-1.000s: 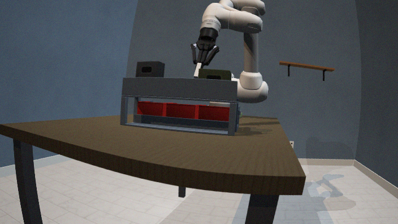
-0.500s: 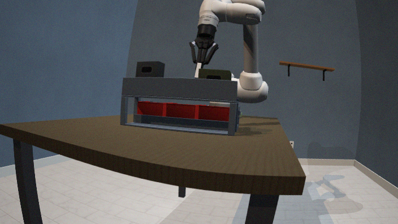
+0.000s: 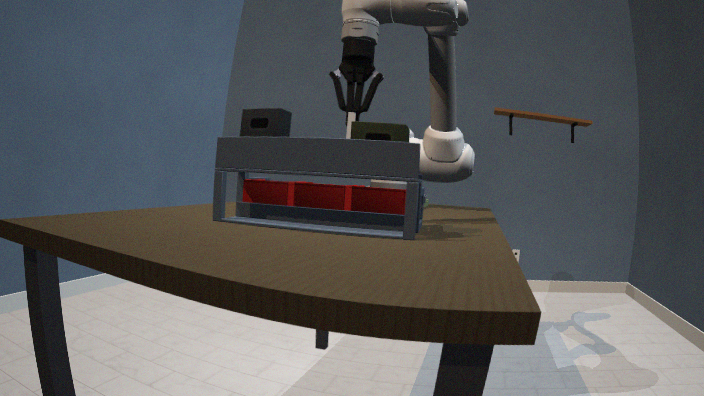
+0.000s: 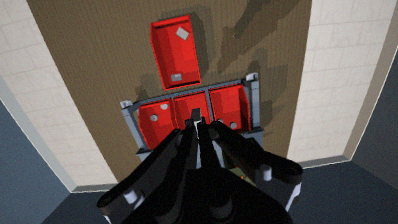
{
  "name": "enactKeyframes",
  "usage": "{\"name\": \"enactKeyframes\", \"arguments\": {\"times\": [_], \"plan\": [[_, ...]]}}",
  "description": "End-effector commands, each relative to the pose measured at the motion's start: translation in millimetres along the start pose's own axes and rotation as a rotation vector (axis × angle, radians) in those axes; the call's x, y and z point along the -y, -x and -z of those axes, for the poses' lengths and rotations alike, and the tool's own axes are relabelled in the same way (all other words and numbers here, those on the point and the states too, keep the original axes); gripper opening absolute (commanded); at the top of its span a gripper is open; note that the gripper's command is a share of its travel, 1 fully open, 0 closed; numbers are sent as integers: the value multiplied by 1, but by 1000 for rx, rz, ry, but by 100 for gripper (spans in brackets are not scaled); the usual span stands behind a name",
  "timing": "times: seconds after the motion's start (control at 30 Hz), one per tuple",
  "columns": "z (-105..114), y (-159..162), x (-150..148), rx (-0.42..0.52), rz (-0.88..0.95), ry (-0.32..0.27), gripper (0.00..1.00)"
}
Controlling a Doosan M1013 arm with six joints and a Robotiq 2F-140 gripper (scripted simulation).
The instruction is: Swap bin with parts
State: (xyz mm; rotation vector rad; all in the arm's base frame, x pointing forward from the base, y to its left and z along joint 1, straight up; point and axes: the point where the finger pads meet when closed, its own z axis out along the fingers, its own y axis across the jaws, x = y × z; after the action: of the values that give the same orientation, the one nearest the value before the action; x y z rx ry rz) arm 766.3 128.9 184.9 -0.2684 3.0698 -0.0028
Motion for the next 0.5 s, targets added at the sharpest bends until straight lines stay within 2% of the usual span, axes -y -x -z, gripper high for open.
{"name": "enactKeyframes", "arguments": {"times": [0.0,0.47], "plan": [[-1,0,0,-30,0,5,10],[-1,-9,-2,-55,-1,9,10]]}}
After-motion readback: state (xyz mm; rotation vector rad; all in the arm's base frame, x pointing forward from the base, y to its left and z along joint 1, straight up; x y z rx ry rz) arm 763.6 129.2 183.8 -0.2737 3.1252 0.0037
